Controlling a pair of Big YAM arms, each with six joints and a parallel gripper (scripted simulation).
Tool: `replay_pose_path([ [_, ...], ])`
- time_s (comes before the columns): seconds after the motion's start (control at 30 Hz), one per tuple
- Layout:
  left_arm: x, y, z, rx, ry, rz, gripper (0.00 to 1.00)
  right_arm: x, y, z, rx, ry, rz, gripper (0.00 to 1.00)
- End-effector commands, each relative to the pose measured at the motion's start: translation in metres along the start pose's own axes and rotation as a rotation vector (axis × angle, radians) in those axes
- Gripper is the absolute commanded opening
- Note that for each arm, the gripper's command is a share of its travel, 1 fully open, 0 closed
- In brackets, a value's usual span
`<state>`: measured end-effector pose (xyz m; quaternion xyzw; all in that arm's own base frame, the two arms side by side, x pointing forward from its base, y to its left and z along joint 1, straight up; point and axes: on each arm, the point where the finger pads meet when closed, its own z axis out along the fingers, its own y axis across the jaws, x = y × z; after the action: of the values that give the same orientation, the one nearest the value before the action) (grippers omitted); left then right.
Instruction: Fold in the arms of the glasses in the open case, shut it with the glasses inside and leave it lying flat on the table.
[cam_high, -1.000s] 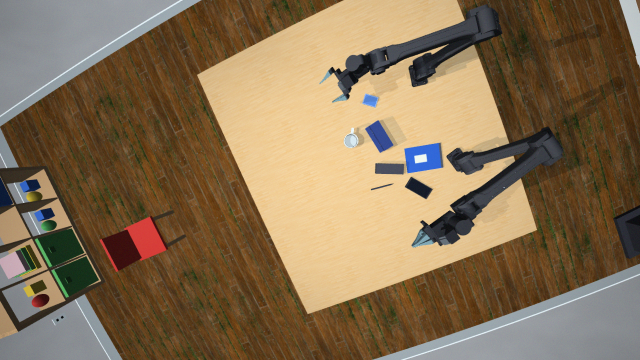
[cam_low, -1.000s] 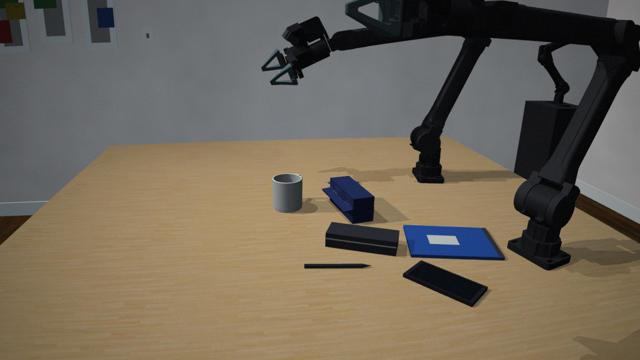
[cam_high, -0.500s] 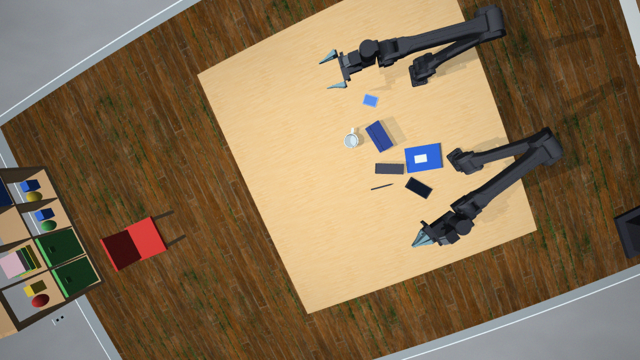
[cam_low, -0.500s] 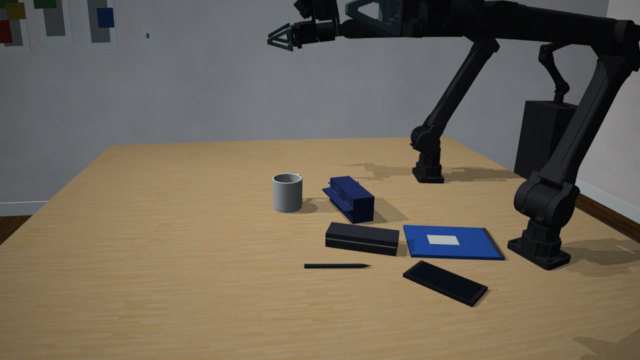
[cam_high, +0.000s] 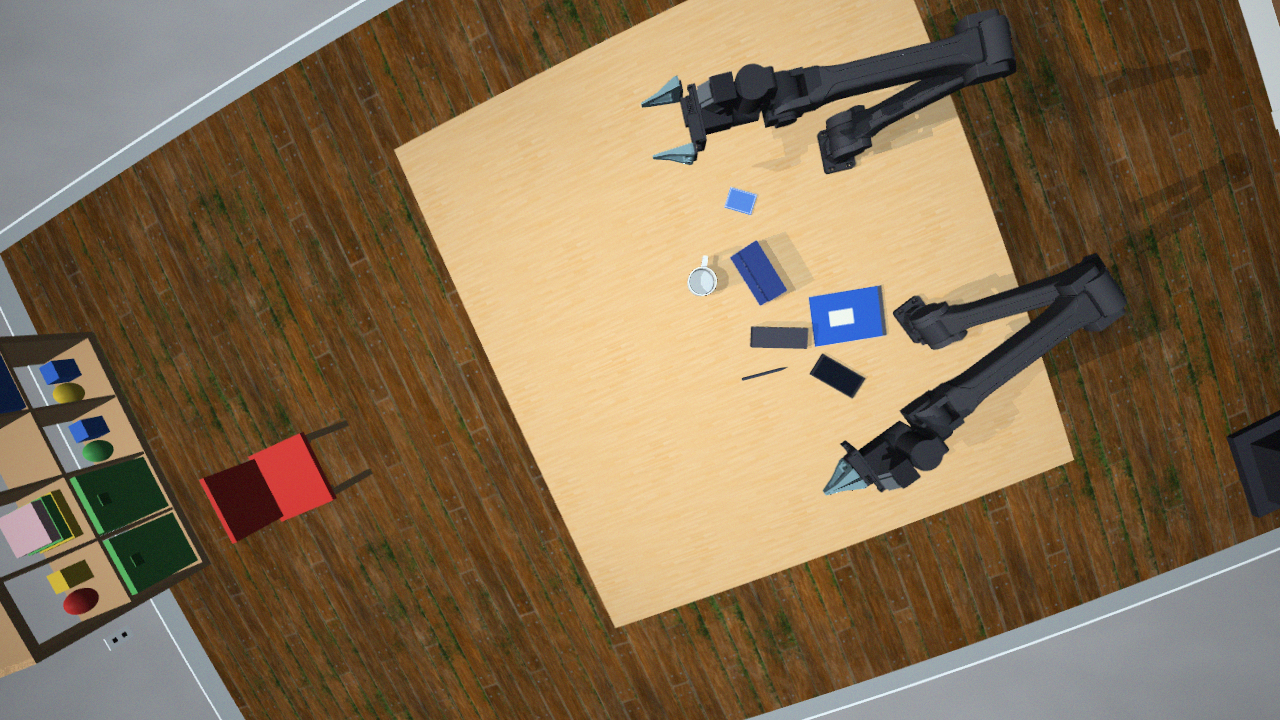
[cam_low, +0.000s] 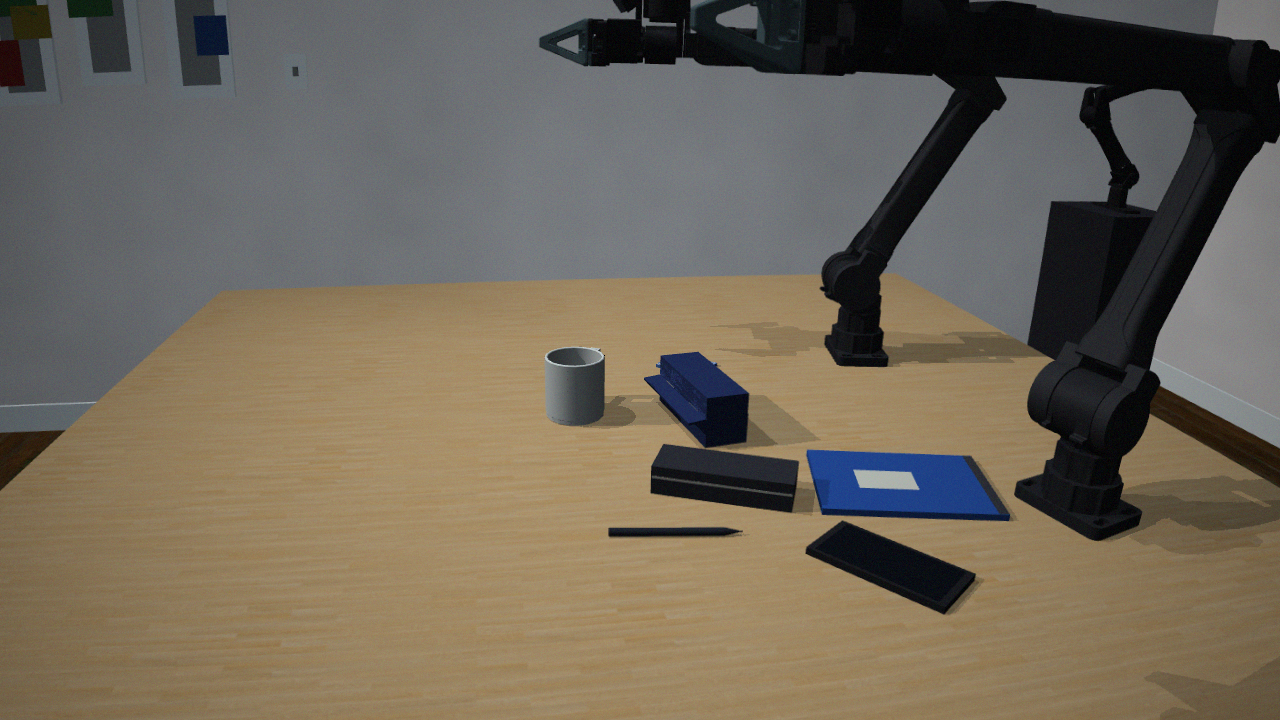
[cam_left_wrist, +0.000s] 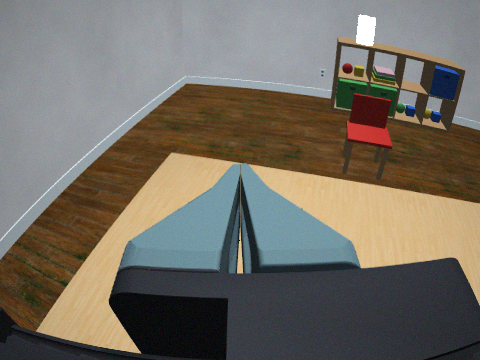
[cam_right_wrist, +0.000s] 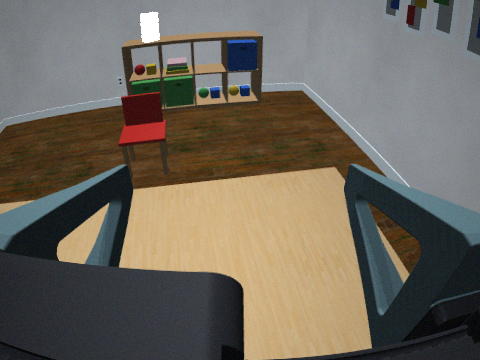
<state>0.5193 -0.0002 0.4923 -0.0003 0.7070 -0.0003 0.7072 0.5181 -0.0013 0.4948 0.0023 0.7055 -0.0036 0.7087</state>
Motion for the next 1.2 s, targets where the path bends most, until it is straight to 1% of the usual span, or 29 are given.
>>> replay_pose_path([
  [0.0, -0.047, -0.006, 0.002, 0.008, -0.068, 0.02, 0.0, -0.035, -0.007, 0.009, 0.004, -0.049, 0.02, 1.0],
  [0.03, -0.048, -0.005, 0.002, 0.006, -0.069, 0.021, 0.0, -0.059, -0.005, -0.002, -0.004, -0.108, 0.02, 1.0],
  [0.1, -0.048, -0.005, 0.002, 0.006, -0.069, 0.021, 0.0, -0.059, -0.005, -0.002, -0.004, -0.108, 0.02, 1.0],
  [0.13, -0.033, 0.001, 0.002, -0.003, -0.055, 0.008, 0.0, -0.071, 0.003, -0.012, -0.017, -0.128, 0.005, 1.0],
  [0.17, -0.052, -0.003, 0.002, 0.004, -0.089, 0.007, 0.0, -0.042, -0.001, 0.004, -0.002, -0.061, 0.0, 1.0],
  [0.33, -0.053, -0.002, 0.002, 0.004, -0.093, 0.004, 0.0, -0.042, 0.001, 0.005, -0.007, -0.064, 0.003, 1.0],
  [0.37, -0.054, -0.002, 0.002, 0.004, -0.096, 0.002, 0.0, -0.029, 0.002, 0.006, -0.009, -0.04, 0.006, 1.0],
  [0.43, -0.054, -0.002, 0.002, 0.004, -0.096, 0.002, 0.0, -0.029, 0.003, 0.006, -0.01, -0.04, 0.006, 1.0],
  [0.47, -0.054, -0.001, 0.002, 0.004, -0.096, -0.001, 0.0, -0.024, 0.004, -0.004, -0.012, -0.034, 0.009, 1.0],
  [0.53, -0.053, -0.001, 0.002, 0.002, -0.093, -0.001, 0.0, -0.028, 0.004, -0.004, -0.013, -0.054, 0.01, 1.0],
  [0.57, -0.054, 0.0, 0.002, 0.001, -0.094, -0.004, 0.0, -0.011, 0.006, -0.004, -0.016, -0.028, 0.013, 1.0],
  [0.6, -0.054, 0.0, 0.002, 0.001, -0.094, -0.004, 0.0, -0.018, 0.006, -0.004, -0.016, -0.039, 0.013, 1.0],
  [0.67, -0.054, 0.0, 0.002, 0.001, -0.094, -0.004, 0.0, -0.018, 0.006, -0.004, -0.016, -0.039, 0.013, 1.0],
  [0.7, -0.054, 0.0, 0.002, 0.001, -0.094, -0.004, 0.0, -0.031, 0.003, -0.001, -0.01, -0.055, 0.006, 1.0],
  [0.73, -0.054, 0.0, 0.002, 0.001, -0.095, -0.005, 0.0, -0.04, 0.007, -0.005, -0.018, -0.074, 0.014, 1.0],
  [1.1, -0.054, 0.002, 0.002, -0.002, -0.094, -0.015, 0.0, -0.016, 0.007, -0.005, -0.017, -0.041, 0.02, 1.0],
  [1.17, -0.054, 0.003, 0.002, -0.003, -0.094, -0.016, 0.0, -0.021, 0.007, -0.005, -0.018, -0.047, 0.02, 1.0],
])
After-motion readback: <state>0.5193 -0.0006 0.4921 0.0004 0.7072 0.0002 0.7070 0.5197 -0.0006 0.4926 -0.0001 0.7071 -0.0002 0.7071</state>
